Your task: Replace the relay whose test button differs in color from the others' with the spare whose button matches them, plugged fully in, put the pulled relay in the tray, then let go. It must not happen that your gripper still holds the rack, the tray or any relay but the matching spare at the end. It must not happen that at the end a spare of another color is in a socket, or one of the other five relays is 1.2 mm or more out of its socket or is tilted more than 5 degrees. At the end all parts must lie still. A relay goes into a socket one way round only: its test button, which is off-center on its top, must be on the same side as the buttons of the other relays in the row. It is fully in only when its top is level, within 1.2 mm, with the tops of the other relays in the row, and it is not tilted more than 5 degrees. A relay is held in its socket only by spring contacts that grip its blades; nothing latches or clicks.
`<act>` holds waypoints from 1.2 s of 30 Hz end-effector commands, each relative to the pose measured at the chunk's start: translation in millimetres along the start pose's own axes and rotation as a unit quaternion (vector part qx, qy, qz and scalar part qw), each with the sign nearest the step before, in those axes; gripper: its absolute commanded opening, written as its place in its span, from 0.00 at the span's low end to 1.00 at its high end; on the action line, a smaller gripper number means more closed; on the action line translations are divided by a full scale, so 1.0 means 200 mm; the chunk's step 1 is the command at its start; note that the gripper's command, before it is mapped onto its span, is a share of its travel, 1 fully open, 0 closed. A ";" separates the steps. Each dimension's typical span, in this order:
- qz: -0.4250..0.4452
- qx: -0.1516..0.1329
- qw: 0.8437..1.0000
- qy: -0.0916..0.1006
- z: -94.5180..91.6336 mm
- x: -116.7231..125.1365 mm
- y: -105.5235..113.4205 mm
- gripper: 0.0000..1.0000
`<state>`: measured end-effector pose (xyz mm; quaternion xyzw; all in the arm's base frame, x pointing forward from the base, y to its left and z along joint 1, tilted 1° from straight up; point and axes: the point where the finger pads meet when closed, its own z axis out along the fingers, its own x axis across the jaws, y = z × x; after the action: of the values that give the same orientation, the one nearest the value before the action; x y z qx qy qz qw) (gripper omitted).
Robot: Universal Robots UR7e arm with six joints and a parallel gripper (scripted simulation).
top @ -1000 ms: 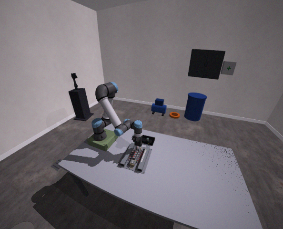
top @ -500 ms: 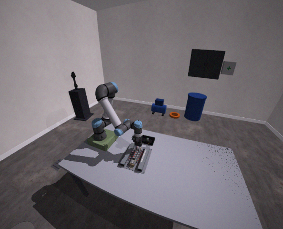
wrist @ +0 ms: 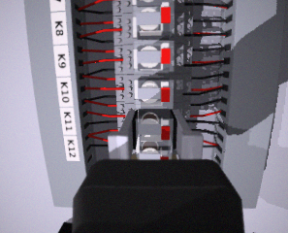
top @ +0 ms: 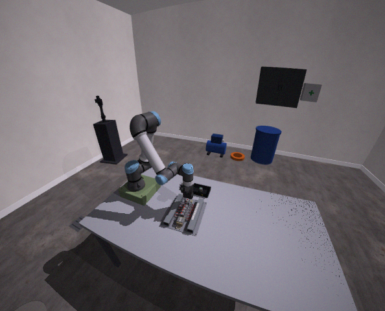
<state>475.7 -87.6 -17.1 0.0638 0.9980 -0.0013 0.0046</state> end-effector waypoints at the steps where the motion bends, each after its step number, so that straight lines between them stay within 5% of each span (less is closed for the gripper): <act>1: 0.000 0.000 1.000 -0.001 0.00 0.00 0.00 0.00; 36: 0.000 0.000 1.000 -0.001 0.03 0.00 0.00 0.00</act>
<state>475.7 -87.8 -20.1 0.0638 0.9979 -0.0020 0.0048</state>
